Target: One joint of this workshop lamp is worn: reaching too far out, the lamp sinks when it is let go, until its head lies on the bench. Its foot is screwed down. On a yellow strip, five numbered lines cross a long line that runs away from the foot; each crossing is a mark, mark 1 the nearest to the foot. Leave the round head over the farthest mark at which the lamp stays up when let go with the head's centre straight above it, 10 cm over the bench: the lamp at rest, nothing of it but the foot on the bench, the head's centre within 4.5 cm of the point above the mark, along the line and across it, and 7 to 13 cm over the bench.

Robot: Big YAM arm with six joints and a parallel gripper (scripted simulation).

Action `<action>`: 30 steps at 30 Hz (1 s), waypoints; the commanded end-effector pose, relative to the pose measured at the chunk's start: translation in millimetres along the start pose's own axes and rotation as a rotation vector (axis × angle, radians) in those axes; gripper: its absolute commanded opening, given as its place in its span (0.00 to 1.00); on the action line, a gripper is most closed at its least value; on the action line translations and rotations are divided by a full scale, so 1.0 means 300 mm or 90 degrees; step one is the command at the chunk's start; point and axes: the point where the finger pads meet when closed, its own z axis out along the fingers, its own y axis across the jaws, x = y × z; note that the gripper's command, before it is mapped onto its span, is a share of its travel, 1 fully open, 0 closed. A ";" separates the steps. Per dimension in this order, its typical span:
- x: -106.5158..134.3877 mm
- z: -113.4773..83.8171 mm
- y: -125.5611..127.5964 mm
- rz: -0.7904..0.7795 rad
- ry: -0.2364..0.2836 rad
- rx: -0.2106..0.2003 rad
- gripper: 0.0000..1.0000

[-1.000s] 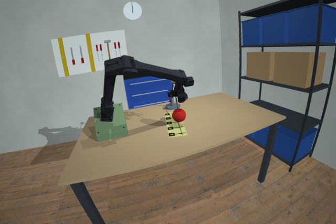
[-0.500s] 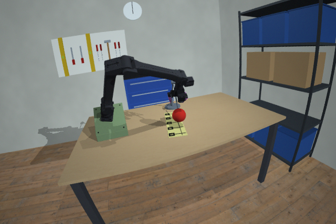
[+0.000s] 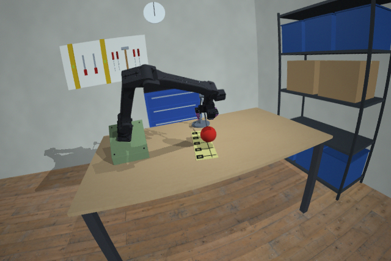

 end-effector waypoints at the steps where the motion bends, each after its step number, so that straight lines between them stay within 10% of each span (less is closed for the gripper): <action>1: 0.006 -0.057 0.001 -0.001 0.001 -0.006 1.00; 30: -0.041 -0.355 -0.068 0.002 -0.004 0.020 1.00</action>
